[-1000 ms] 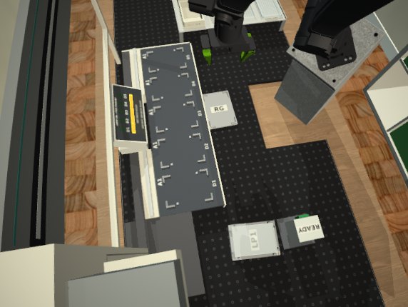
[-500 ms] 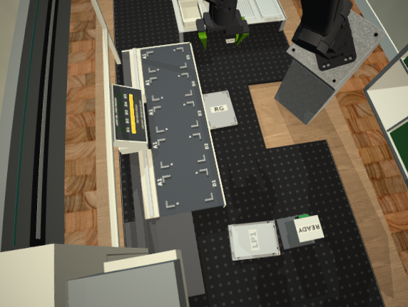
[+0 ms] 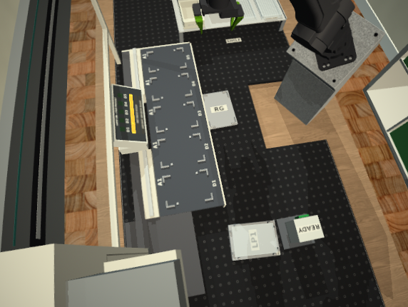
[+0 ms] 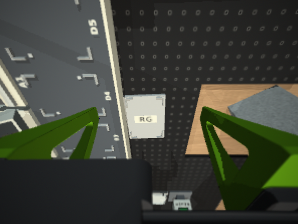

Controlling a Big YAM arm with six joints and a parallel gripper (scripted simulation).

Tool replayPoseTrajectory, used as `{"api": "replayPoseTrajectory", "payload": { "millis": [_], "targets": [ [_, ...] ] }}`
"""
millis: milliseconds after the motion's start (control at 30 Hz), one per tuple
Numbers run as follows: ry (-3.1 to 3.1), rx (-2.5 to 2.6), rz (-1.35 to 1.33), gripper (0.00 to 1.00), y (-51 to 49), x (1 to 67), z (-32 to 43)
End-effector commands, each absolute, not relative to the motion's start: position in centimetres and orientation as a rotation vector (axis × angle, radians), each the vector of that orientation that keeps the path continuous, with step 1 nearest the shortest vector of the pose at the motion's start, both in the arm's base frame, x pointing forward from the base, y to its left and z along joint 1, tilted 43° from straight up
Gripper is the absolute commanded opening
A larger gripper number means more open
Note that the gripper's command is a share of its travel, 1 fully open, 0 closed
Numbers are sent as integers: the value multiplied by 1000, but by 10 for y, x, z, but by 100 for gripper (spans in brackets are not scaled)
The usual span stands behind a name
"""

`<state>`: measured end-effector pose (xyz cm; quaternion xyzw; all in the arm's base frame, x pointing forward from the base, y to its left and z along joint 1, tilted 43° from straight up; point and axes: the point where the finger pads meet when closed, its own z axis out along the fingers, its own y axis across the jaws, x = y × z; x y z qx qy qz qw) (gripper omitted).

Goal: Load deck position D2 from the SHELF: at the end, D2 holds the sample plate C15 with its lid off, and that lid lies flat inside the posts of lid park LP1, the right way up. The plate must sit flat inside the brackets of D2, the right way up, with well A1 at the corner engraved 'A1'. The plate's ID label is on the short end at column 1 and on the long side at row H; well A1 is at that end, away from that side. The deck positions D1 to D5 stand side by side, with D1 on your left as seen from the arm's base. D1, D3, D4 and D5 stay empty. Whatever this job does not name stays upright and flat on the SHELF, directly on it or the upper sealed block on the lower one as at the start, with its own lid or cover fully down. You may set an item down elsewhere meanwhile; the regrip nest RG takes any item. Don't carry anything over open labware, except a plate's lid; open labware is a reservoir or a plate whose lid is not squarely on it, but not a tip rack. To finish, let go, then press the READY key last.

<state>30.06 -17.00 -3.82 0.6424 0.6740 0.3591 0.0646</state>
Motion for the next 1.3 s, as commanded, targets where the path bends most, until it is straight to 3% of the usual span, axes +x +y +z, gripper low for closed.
{"api": "replayPoseTrajectory", "payload": {
  "millis": [0,833,1267],
  "targets": [
    [2024,1910,1065,100,-201,305,-39],
    [2033,1886,1055,100,-277,318,-63],
    [2025,1917,1060,100,-268,265,-109]
  ]
}}
